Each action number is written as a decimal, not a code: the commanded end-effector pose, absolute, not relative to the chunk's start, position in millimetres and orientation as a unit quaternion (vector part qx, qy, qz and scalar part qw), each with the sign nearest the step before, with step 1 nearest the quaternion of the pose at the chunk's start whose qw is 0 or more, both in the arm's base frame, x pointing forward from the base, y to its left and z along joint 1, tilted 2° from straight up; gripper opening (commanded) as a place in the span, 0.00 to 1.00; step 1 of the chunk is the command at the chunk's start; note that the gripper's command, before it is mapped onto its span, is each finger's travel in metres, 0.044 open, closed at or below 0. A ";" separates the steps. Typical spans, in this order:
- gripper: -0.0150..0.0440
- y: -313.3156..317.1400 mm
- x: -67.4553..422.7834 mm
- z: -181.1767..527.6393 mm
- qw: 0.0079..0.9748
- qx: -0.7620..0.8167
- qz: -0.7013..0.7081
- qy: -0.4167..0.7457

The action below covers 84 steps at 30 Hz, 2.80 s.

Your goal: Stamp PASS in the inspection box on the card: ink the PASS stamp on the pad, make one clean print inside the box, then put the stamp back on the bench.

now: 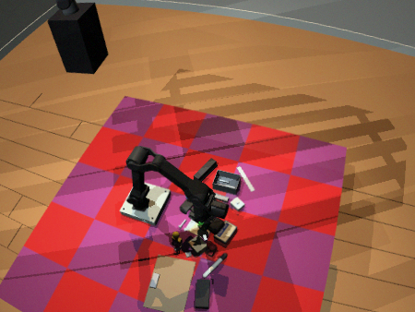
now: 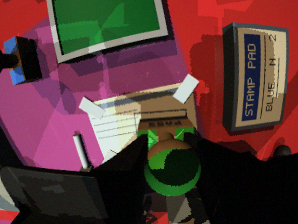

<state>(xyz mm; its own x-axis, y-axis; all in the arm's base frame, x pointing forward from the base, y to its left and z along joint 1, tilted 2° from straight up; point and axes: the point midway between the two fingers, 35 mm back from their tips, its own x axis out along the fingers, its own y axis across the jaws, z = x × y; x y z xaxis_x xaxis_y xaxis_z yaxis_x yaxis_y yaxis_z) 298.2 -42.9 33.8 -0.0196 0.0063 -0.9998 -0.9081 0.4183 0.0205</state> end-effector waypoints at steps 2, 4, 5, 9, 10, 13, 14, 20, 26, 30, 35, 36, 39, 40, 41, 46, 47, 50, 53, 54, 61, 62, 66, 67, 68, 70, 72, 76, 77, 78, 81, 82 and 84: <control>0.25 -42.6 296.6 29.1 0.590 -0.376 0.389 0.600; 0.25 -42.6 296.4 27.8 0.590 -0.375 0.389 0.600; 0.25 -42.6 296.3 27.2 0.590 -0.375 0.389 0.600; 0.25 -42.6 296.3 26.8 0.590 -0.375 0.389 0.600; 0.25 -42.6 296.3 26.8 0.590 -0.375 0.389 0.600; 0.25 -42.6 296.3 26.8 0.590 -0.375 0.389 0.600; 0.25 -42.6 296.3 26.8 0.590 -0.375 0.389 0.600; 0.25 -42.6 296.3 25.4 0.590 -0.375 0.389 0.600; 0.25 -42.6 296.3 24.2 0.590 -0.375 0.389 0.600; 0.25 -42.6 296.2 23.4 0.590 -0.375 0.389 0.600; 0.25 -42.6 296.2 22.6 0.590 -0.375 0.389 0.600; 0.25 -42.6 296.2 22.6 0.590 -0.375 0.389 0.600; 0.25 -42.6 296.2 22.6 0.590 -0.375 0.389 0.600; 0.25 -42.6 296.2 22.6 0.590 -0.375 0.389 0.600; 0.25 -42.6 296.2 22.6 0.590 -0.375 0.389 0.600; 0.25 -42.6 296.2 21.6 0.590 -0.375 0.389 0.600; 0.25 -42.6 296.2 21.6 0.590 -0.375 0.389 0.600; 0.25 -42.6 296.2 21.6 0.590 -0.375 0.389 0.600; 0.25 -42.6 296.2 21.6 0.590 -0.375 0.389 0.600; 0.25 -42.6 296.2 21.6 0.590 -0.375 0.389 0.600; 0.25 -42.6 296.2 21.6 0.590 -0.375 0.389 0.600; 0.25 -42.6 296.2 21.6 0.590 -0.375 0.389 0.600; 0.25 -42.6 296.2 20.6 0.590 -0.375 0.389 0.600; 0.25 -42.6 296.2 20.6 0.590 -0.375 0.389 0.600; 0.25 -42.6 296.2 20.6 0.590 -0.375 0.389 0.600; 0.25 -42.6 296.2 20.6 0.590 -0.375 0.389 0.600; 0.25 -42.6 296.2 20.6 0.590 -0.375 0.389 0.600; 0.25 -42.6 296.2 20.6 0.590 -0.375 0.389 0.600; 0.25 -42.6 296.2 20.6 0.590 -0.375 0.389 0.600; 0.25 -42.6 296.2 20.6 0.590 -0.375 0.389 0.600; 0.25 -42.6 296.2 20.6 0.590 -0.375 0.389 0.600; 0.25 -42.6 296.2 20.6 0.590 -0.375 0.389 0.600; 0.25 -42.6 296.2 20.7 0.590 -0.375 0.389 0.600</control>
